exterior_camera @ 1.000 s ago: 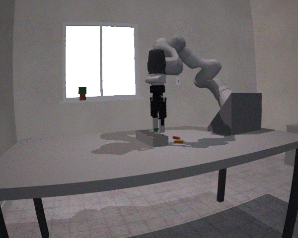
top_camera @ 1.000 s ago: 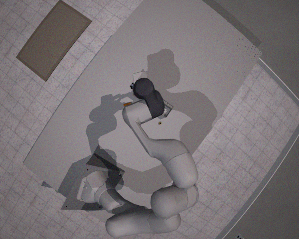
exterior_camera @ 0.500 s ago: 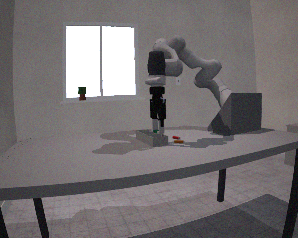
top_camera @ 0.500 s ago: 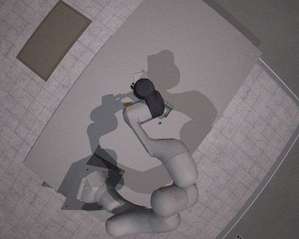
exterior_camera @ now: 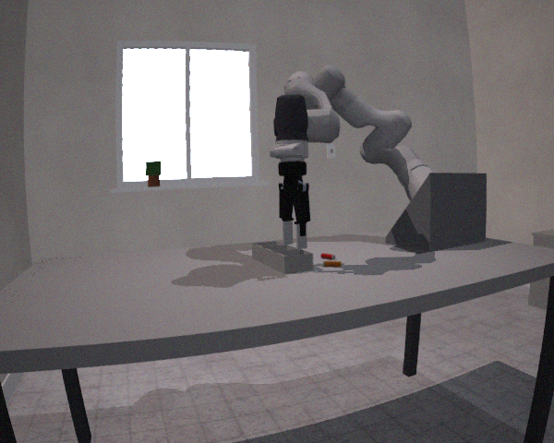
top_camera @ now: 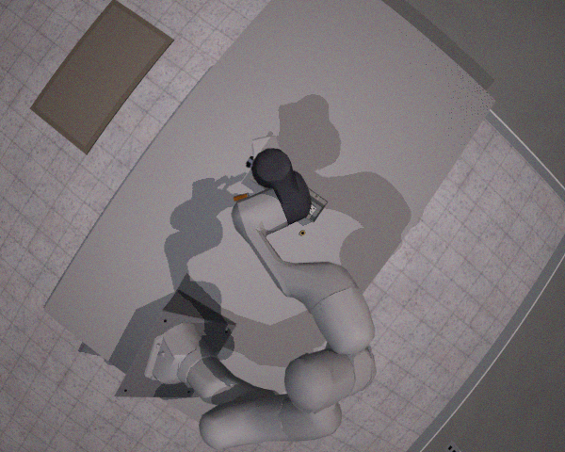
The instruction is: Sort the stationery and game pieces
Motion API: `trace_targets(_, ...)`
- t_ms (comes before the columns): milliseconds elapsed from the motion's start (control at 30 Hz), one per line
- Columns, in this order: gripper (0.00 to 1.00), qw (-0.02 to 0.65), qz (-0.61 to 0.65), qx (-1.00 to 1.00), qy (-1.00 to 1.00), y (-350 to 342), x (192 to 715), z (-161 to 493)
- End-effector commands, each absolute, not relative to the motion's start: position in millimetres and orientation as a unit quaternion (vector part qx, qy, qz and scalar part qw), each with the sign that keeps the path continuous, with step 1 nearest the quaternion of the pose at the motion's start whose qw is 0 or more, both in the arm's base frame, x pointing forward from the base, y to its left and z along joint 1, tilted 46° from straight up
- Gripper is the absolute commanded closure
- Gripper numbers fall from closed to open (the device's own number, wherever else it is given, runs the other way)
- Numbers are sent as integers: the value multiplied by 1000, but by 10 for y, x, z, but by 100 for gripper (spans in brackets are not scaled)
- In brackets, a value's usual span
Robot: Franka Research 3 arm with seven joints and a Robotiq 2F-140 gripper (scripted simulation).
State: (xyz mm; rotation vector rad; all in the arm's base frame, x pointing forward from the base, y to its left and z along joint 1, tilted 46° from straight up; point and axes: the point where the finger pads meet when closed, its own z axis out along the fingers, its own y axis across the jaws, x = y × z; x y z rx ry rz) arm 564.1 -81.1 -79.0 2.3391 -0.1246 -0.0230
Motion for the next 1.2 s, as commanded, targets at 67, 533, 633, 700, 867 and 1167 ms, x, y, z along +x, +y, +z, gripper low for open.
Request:
trace_targets(67, 48, 389, -8, 920, -50, -815, 5637, -797)
trace_targets(533, 48, 389, -8, 920, -50, -744, 5642, -728)
trace_targets(633, 48, 389, -8, 920, -50, -748, 5642, -723)
trace_targets(700, 0, 389, -8, 920, -50, -691, 5647, -667)
trace_targets(867, 0, 389, -8, 920, -50, -548, 5657, -528)
trace_targets(1167, 0, 389, -8, 920, -50, -348, 5673, -333)
